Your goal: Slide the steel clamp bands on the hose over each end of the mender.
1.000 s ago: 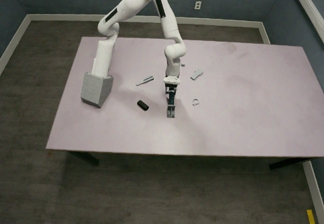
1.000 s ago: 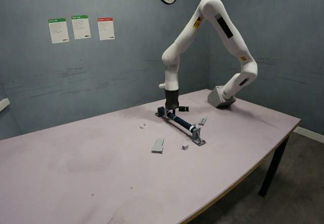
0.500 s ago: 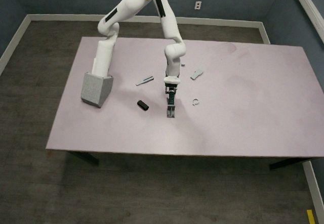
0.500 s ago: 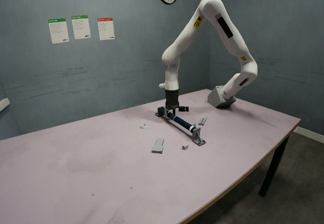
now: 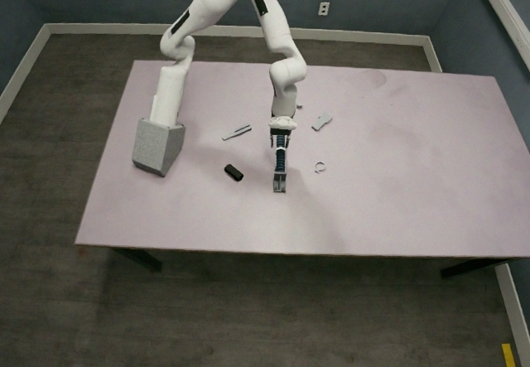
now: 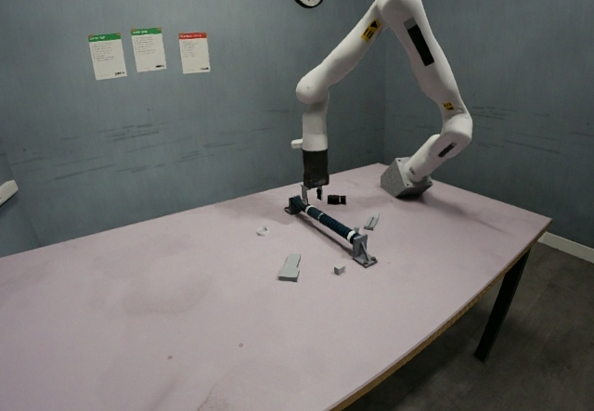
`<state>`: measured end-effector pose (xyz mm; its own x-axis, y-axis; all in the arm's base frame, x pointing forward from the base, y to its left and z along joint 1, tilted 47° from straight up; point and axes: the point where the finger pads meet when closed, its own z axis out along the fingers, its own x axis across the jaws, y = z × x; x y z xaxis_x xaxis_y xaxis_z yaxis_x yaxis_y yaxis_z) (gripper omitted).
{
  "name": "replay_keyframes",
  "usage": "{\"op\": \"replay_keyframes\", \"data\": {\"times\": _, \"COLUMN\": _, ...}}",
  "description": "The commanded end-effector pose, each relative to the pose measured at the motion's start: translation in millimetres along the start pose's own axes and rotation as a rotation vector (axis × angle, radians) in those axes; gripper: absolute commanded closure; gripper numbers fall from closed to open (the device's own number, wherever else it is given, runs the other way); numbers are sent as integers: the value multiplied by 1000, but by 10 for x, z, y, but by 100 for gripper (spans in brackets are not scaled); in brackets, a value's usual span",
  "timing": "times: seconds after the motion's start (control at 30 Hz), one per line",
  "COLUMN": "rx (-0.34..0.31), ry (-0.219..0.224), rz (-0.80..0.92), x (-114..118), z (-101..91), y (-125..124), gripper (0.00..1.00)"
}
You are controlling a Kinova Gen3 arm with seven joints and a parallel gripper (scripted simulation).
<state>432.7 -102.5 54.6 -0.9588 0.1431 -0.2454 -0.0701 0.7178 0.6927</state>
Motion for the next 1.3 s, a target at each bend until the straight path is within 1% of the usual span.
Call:
{"op": "replay_keyframes", "data": {"times": 0.0, "rx": 19, "ry": -9, "rz": 2, "x": -30, "z": -76, "y": -65, "gripper": 0}}
{"op": "replay_keyframes", "data": {"times": 0.3, "rx": 17, "ry": -8, "rz": 4, "x": -23, "z": -69, "y": -67, "gripper": 0}}
{"op": "replay_keyframes", "data": {"times": 0.37, "rx": 8, "ry": -3, "rz": 2, "x": -25, "z": -108, "y": -24, "gripper": 0}}
{"op": "replay_keyframes", "data": {"times": 0.53, "rx": 9, "ry": -3, "rz": 2, "x": -73, "z": -231, "y": -11, "gripper": 0}}
{"op": "replay_keyframes", "data": {"times": 0.6, "rx": 19, "ry": -9, "rz": 2, "x": -92, "z": -232, "y": -49, "gripper": 0}}
{"op": "replay_keyframes", "data": {"times": 1.27, "rx": 16, "ry": -7, "rz": 5, "x": -82, "z": -219, "y": -52, "gripper": 0}}
